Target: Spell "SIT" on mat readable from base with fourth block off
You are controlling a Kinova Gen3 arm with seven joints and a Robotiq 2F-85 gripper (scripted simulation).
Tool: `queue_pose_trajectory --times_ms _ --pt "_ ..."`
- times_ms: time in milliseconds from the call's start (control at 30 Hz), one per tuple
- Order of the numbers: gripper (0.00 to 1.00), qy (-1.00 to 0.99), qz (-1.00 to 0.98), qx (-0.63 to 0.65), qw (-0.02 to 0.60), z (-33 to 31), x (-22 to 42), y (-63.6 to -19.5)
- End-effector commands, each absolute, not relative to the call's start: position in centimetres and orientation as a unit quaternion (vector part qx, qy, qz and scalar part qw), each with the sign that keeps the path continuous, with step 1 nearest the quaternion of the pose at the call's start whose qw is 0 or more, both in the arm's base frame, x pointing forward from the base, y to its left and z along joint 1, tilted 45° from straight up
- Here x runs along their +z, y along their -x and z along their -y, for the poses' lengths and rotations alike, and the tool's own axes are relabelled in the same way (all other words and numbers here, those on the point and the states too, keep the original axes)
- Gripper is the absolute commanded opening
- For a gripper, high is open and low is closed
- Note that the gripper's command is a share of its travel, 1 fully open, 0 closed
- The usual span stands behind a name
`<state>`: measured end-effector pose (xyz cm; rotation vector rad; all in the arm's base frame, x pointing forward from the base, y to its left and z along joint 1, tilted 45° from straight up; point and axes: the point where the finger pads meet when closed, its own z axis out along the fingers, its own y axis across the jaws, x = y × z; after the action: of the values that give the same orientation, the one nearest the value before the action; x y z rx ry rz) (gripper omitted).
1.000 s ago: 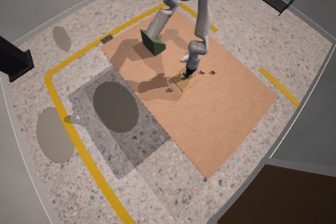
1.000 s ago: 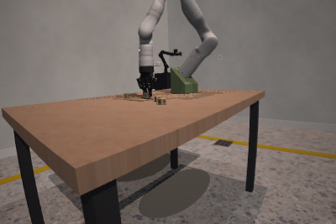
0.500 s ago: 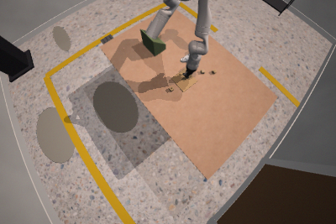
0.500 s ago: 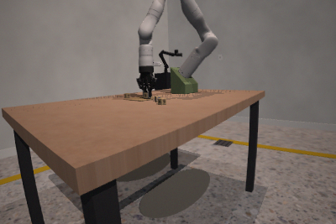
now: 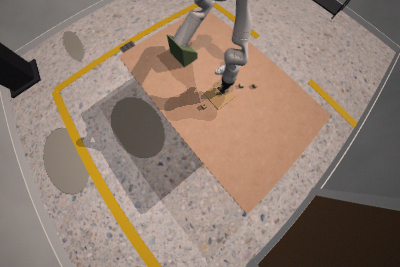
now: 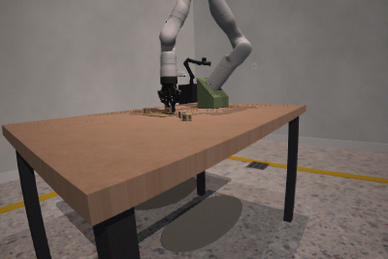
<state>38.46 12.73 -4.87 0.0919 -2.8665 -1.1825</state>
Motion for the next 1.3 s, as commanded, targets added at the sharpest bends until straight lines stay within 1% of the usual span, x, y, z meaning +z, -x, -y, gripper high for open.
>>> queue_pose_trajectory --times_ms 0,1267 --pt "0.21 -0.029 0.924 -0.381 0.019 -12.70 -4.88 -38.50" --pt "0.21 -0.029 0.924 -0.381 0.019 -12.94 -5.11 -38.48"
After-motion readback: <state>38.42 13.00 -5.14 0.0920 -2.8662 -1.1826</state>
